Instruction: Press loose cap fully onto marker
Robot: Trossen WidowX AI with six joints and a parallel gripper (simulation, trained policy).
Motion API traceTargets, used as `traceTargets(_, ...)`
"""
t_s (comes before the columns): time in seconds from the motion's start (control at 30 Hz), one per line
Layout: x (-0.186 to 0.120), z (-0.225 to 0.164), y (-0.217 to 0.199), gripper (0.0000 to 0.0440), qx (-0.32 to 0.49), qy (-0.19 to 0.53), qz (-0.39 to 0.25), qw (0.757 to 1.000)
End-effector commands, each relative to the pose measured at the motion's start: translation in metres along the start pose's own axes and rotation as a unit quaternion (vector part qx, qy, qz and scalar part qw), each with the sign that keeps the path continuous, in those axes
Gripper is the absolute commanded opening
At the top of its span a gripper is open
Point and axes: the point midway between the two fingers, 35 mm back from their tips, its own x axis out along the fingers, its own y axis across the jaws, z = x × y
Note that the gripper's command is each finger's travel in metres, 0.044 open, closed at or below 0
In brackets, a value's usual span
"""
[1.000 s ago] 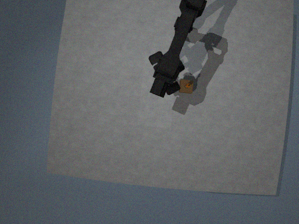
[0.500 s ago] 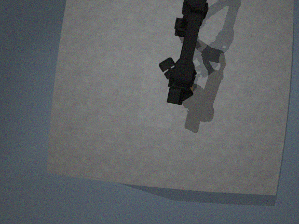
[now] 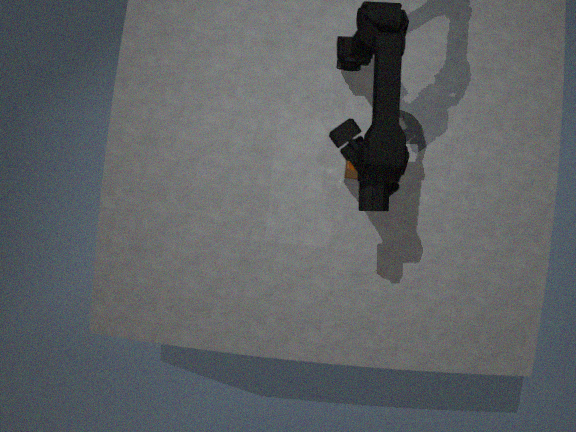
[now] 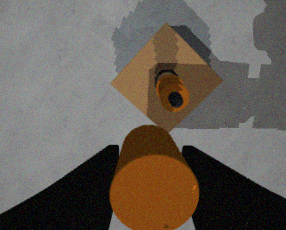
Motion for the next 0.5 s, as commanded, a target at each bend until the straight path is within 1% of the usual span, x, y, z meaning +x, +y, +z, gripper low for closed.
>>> traceTargets(0.0,-0.001,0.007,-0.006,0.0000,-0.003,-0.003,0.002,1.000)
traceTargets(0.27,-0.003,0.018,-0.015,0.0000,-0.015,-0.006,0.009,1.000)
traceTargets(0.47,0.005,0.021,-0.015,0.0000,-0.019,-0.012,0.020,1.000)
